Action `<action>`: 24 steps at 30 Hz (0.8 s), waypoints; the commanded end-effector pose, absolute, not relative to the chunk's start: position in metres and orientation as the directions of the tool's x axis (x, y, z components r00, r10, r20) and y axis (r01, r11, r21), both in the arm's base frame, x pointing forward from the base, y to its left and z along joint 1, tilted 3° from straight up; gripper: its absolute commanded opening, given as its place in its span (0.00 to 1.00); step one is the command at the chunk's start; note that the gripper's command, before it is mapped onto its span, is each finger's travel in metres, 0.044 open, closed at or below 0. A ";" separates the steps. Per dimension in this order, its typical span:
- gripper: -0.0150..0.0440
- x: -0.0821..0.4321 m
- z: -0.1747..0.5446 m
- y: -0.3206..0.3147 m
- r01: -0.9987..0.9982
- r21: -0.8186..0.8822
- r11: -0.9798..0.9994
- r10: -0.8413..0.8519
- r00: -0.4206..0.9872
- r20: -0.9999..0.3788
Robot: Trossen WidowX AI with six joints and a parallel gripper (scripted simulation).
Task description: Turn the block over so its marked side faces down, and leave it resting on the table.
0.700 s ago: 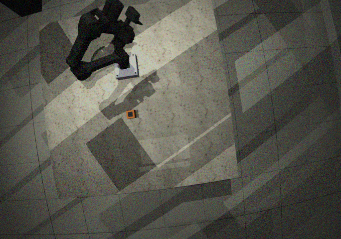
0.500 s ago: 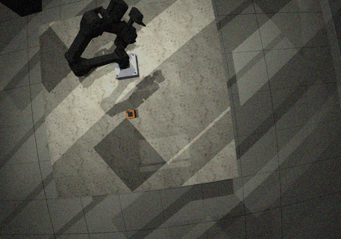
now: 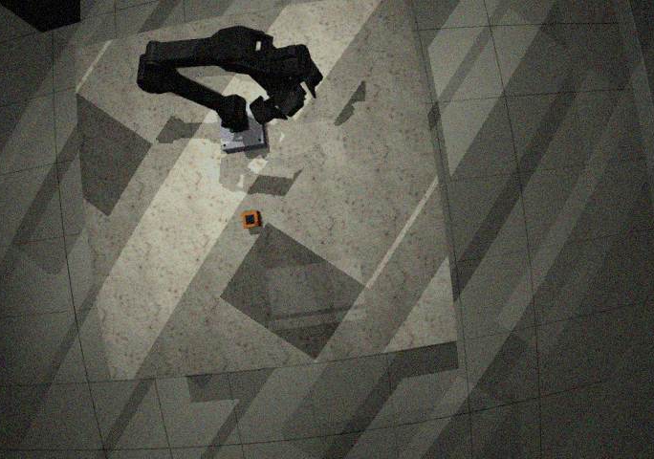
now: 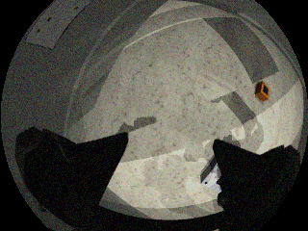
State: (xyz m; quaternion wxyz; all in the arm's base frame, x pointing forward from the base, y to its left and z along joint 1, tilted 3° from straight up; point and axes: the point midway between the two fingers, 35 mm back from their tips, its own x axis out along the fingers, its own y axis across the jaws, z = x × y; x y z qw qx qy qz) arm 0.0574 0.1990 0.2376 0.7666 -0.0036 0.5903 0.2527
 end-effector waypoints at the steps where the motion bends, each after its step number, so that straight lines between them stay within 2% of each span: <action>1: 1.00 0.108 0.225 0.202 -0.323 0.220 0.921 0.298 0.218 -0.929; 12: 1.00 0.230 0.179 0.148 -0.123 0.077 0.989 0.100 0.193 -0.976; 18: 1.00 0.284 0.152 0.087 -0.060 0.033 0.998 0.041 0.145 -0.989; 24: 1.00 0.318 0.121 0.009 0.004 0.020 1.000 0.020 0.086 -0.996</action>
